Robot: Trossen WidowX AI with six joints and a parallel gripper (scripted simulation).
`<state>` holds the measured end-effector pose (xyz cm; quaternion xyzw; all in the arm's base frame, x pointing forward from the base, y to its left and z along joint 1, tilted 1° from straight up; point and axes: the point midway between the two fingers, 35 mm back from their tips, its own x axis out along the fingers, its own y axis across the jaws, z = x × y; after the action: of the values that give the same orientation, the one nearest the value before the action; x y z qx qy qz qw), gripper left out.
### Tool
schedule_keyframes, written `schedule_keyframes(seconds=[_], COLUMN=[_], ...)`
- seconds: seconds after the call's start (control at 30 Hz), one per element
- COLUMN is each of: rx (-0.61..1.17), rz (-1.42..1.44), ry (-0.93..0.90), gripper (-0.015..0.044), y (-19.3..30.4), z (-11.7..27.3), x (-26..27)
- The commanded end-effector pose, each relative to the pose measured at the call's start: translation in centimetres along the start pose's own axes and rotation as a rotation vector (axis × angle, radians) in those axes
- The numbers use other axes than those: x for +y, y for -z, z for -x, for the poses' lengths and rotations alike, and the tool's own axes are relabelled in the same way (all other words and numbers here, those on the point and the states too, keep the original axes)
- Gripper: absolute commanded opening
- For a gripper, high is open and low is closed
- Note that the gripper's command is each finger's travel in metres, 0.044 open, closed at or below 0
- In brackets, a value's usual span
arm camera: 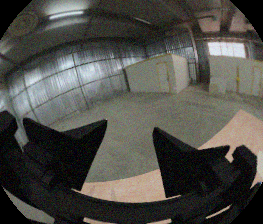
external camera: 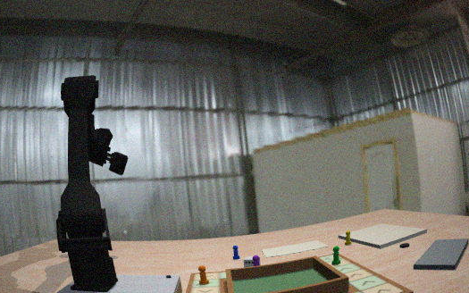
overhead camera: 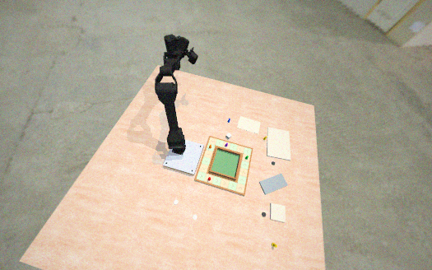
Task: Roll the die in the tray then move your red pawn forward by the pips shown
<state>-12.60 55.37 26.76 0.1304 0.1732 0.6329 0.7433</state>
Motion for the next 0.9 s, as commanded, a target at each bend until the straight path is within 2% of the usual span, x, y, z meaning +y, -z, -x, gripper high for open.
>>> schedule_keyframes(seconds=[0.0,0.17,0.4,0.57,0.73,0.87], rx=[0.062,0.114,0.24,0.351,0.409,0.466], rz=[-0.051,-0.082,-0.155,-0.2,-0.265,-0.405], ry=[0.117,0.217,0.462,0.627,0.729,0.882], gripper=[0.0275,0.0275,0.0275,0.0275,0.0275,0.0275], y=[-0.9,-1.3,-1.8,-1.5,-1.3,-1.1], z=[-1.4,-1.8,-0.2,3.0,5.5,9.5], x=[-7.0,-12.2,-23.9,-31.6,-35.7,-40.6])
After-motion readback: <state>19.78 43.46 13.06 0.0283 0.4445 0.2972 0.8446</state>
